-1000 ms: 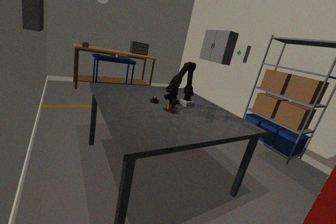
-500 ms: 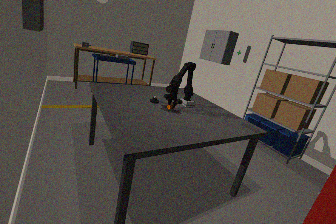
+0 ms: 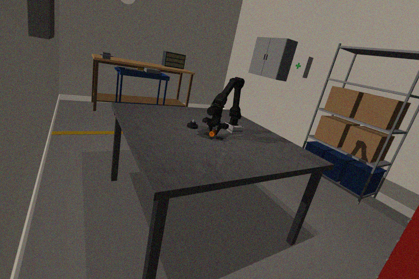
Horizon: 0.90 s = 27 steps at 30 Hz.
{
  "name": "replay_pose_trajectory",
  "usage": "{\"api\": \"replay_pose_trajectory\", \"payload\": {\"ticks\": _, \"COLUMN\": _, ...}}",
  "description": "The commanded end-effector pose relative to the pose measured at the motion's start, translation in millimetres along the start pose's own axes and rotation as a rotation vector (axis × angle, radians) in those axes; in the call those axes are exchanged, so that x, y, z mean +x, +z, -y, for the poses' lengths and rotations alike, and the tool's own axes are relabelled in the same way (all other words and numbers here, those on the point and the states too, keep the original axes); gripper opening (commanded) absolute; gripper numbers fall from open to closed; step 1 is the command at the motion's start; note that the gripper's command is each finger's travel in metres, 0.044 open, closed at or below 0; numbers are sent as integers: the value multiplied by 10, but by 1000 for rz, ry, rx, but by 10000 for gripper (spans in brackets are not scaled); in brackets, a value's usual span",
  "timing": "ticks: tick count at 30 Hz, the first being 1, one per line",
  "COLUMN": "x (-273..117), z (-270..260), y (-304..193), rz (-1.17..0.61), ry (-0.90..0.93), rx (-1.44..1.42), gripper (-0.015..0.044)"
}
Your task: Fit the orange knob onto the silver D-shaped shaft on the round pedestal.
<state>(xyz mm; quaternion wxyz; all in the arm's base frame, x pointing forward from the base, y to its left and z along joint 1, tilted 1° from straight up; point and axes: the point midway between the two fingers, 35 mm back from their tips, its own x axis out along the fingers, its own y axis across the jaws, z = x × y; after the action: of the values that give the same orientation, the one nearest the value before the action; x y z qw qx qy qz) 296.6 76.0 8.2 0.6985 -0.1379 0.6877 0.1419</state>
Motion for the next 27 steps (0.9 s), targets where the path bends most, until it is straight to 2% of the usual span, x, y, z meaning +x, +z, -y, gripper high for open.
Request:
{"api": "replay_pose_trajectory", "payload": {"ticks": 1, "x": -17, "z": 4, "y": 7, "rz": 4, "ry": -3, "rx": -132, "gripper": 179}}
{"api": "replay_pose_trajectory", "payload": {"ticks": 10, "x": -17, "z": 4, "y": 7, "rz": 4, "ry": -3, "rx": -242, "gripper": 179}}
{"api": "replay_pose_trajectory", "payload": {"ticks": 23, "x": -16, "z": 4, "y": 6, "rz": 3, "ry": -4, "rx": -690, "gripper": 179}}
{"api": "replay_pose_trajectory", "payload": {"ticks": 27, "x": -16, "z": 4, "y": 6, "rz": 3, "ry": -4, "rx": -743, "gripper": 179}}
